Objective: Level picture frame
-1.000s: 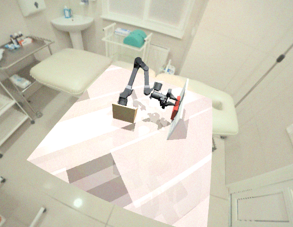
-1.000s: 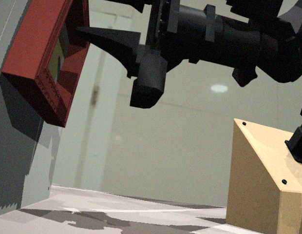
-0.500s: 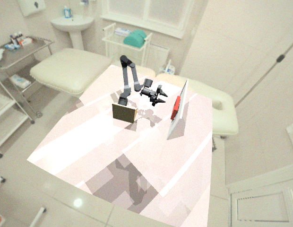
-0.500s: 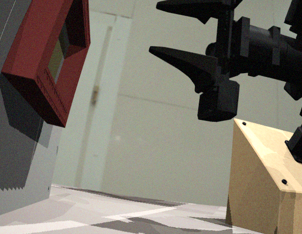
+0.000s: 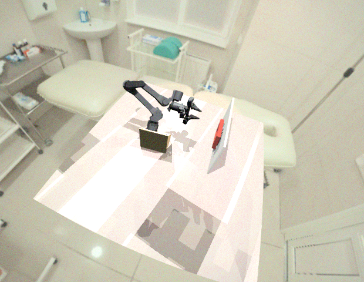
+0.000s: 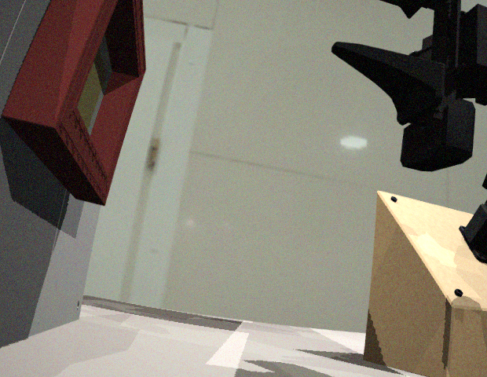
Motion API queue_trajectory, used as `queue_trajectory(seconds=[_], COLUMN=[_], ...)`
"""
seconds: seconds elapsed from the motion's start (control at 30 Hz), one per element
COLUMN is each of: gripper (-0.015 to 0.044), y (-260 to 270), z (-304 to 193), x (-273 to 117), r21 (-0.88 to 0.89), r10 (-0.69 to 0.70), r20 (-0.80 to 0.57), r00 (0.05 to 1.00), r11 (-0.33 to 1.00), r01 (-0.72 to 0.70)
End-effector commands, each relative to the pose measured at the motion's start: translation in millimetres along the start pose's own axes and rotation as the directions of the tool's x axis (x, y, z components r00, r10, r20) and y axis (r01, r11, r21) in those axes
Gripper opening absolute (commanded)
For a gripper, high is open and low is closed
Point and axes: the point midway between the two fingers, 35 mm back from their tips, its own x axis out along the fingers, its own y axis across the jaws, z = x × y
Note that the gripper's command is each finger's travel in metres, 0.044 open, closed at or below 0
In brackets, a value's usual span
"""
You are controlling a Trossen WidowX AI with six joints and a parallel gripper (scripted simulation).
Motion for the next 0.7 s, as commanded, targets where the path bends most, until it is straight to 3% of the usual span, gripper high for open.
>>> queue_trajectory(seconds=[0.0, 0.23, 0.67], gripper=[0.026, 0.026, 0.026], y=[7.6, 12.1, 13.7], z=[2.6, 17.1, 18.2], x=[-20.0, -49.2, -50.1], r21=[0.01, 0.013, -0.018], r10=[0.016, 0.03, -0.018], r20=[0.007, 0.025, 0.013], r00=[1.0, 0.999, 1.0], r11=[1.0, 0.999, 1.0], r01=[-0.016, -0.031, 0.018])
